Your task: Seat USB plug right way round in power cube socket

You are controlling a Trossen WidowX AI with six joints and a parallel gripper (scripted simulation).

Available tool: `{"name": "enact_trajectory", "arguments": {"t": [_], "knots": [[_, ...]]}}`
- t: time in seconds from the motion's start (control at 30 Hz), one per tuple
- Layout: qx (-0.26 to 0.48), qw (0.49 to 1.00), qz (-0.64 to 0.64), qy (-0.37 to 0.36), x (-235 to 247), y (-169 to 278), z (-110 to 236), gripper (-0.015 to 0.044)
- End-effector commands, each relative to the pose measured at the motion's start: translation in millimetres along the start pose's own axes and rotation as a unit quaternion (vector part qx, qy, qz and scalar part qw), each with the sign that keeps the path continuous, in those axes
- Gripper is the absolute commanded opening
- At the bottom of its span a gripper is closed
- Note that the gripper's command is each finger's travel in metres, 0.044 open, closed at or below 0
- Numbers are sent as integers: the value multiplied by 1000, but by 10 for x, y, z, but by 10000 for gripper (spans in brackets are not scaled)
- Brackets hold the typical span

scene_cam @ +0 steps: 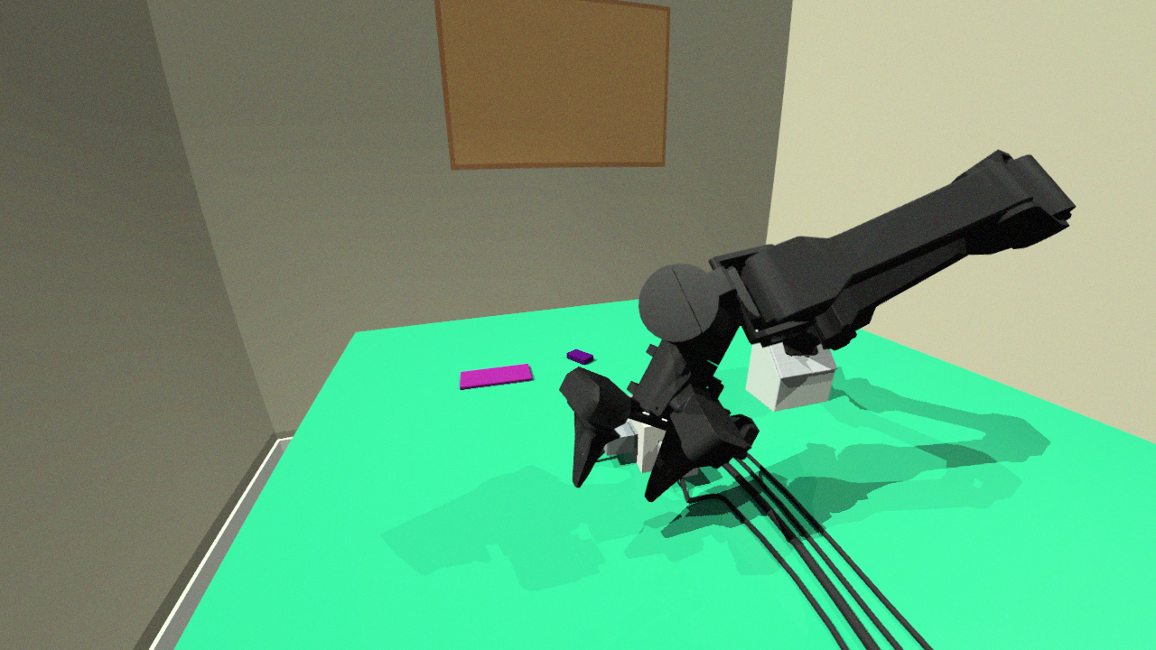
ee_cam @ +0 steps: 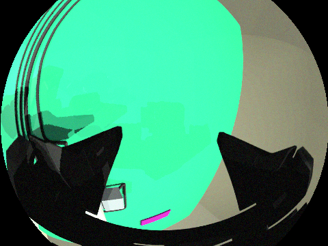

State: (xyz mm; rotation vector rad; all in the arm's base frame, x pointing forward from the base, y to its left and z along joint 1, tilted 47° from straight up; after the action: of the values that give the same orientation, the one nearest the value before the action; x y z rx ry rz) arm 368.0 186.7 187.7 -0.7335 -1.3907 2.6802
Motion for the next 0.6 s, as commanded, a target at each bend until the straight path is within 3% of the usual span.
{"name": "enact_trajectory", "arguments": {"t": [0.0,0.3,0.57], "knots": [[118,835,-536,-41,141,669,249,440],[205,501,-840,-17,351,978,599,440],[249,168,-953,26,485,1077,870,440]]}}
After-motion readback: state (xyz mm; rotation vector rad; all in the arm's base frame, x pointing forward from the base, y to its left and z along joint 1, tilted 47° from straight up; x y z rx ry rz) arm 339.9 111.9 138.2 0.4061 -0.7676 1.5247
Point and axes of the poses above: the point midway between the two fingers, 35 mm back from their tips, its own z axis back along the fingers, its own x axis across the jaws, y = z × x, the point moved 2 cm from there along z, back along the fingers, and after that the axes turned 4 degrees about -z, right-handed, at the moved point
